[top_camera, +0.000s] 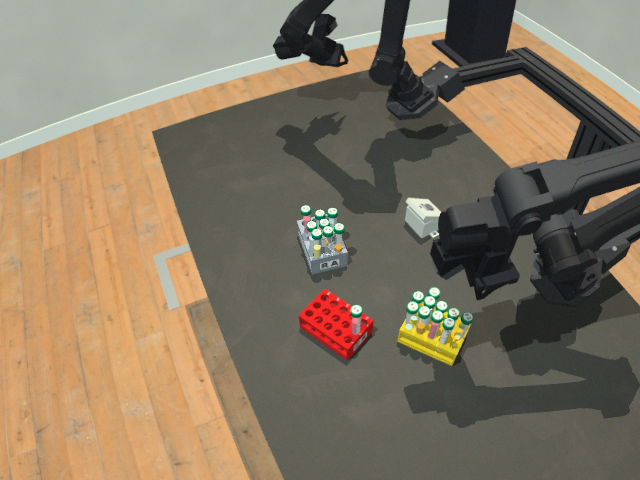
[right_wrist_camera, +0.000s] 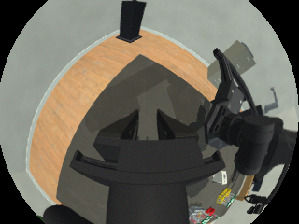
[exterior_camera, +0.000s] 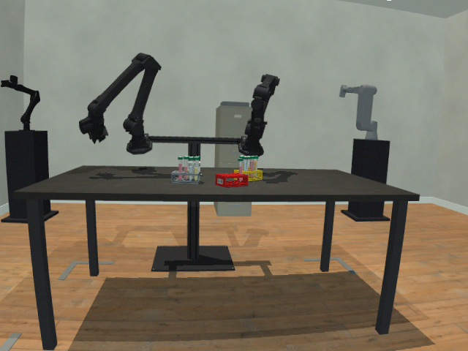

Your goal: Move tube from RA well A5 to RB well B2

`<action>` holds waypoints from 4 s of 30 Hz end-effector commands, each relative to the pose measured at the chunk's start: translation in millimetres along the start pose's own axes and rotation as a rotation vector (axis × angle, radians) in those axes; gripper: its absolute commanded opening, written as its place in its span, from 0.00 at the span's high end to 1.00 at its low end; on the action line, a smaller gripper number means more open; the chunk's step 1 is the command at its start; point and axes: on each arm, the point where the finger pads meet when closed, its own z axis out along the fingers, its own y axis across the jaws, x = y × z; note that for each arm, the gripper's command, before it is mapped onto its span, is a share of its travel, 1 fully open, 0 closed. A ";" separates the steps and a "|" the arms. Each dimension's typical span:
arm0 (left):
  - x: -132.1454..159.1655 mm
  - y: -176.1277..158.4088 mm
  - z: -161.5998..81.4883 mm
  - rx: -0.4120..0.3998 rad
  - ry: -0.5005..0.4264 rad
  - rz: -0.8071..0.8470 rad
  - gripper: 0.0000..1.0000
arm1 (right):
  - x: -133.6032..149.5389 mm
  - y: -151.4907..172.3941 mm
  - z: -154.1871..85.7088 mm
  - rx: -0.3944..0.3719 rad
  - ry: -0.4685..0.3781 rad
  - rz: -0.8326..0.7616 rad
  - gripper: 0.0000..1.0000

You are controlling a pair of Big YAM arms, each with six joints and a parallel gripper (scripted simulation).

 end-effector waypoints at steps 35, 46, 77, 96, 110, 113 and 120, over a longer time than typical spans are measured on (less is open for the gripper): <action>6.9 0.9 44.8 -0.007 0.019 -0.010 0.70 | -2.0 7.1 -5.4 -0.015 0.003 0.010 0.70; 9.1 1.4 64.2 -0.007 0.020 -0.010 0.70 | -2.0 7.1 -5.4 -0.015 0.003 0.010 0.70; 11.8 1.7 83.9 -0.008 0.020 -0.012 0.70 | -2.0 7.1 -5.4 -0.015 0.003 0.010 0.70; 12.6 1.8 90.3 -0.008 0.020 -0.012 0.70 | -2.0 7.1 -5.4 -0.015 0.003 0.010 0.70; 12.5 1.9 94.7 -0.008 0.020 -0.012 0.70 | -2.0 7.1 -5.4 -0.015 0.003 0.010 0.70; 12.7 1.9 96.0 -0.008 0.020 -0.012 0.70 | -2.0 7.1 -5.4 -0.015 0.003 0.010 0.70; 12.0 2.2 95.8 -0.009 0.012 -0.016 0.70 | -2.0 7.1 -5.4 -0.015 0.003 0.010 0.70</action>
